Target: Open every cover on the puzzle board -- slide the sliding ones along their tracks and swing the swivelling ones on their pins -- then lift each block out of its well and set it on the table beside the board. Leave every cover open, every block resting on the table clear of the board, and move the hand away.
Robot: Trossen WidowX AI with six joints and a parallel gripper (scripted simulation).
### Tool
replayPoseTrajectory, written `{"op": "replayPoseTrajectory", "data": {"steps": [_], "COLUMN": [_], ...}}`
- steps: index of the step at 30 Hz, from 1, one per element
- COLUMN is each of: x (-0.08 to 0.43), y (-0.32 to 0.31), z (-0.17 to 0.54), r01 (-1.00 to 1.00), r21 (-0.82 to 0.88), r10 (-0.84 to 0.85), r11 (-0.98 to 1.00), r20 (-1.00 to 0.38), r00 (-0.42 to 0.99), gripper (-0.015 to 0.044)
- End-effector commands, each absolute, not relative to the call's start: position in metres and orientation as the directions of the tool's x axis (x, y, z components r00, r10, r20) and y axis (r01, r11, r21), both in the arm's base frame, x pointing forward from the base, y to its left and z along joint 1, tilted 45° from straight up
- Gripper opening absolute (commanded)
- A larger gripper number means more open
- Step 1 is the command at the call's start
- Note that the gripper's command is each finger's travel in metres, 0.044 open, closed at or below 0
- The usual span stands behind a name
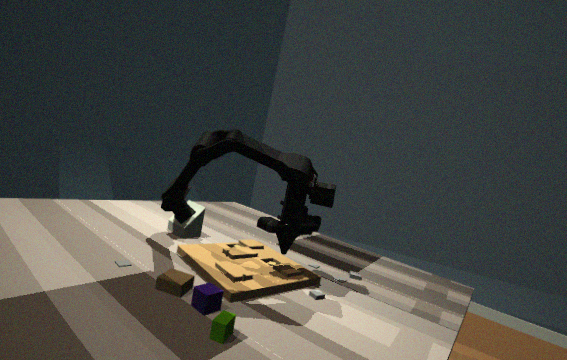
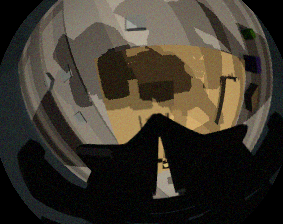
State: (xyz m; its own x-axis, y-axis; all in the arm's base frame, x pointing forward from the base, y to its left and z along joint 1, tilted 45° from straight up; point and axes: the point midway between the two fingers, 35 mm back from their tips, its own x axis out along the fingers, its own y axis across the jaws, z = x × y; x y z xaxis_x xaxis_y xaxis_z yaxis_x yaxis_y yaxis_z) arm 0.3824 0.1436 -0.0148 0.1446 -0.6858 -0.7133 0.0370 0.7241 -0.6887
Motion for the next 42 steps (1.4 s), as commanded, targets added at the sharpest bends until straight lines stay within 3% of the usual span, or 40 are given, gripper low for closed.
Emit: {"op": "replayPoseTrajectory", "data": {"steps": [1, 7, 21, 32, 42], "x": [0.382, 0.379, 0.315, 0.259, 0.209], "y": [0.150, 0.148, 0.135, 0.113, 0.085], "z": [-0.011, -0.008, 0.017, 0.030, 0.034], "r01": [0.039, 0.008, -0.558, -0.873, -0.988], "r21": [-0.685, -0.692, -0.628, -0.416, -0.144], "r10": [-0.682, -0.686, -0.682, -0.683, -0.685], "r11": [0.728, 0.722, 0.543, 0.255, -0.053], "r20": [-0.717, -0.714, -0.717, -0.717, -0.715], "r00": [0.147, 0.145, 0.143, 0.142, 0.140], "gripper": [0.0000, 0.0000, 0.0000, 0.0000, 0.0000]}}
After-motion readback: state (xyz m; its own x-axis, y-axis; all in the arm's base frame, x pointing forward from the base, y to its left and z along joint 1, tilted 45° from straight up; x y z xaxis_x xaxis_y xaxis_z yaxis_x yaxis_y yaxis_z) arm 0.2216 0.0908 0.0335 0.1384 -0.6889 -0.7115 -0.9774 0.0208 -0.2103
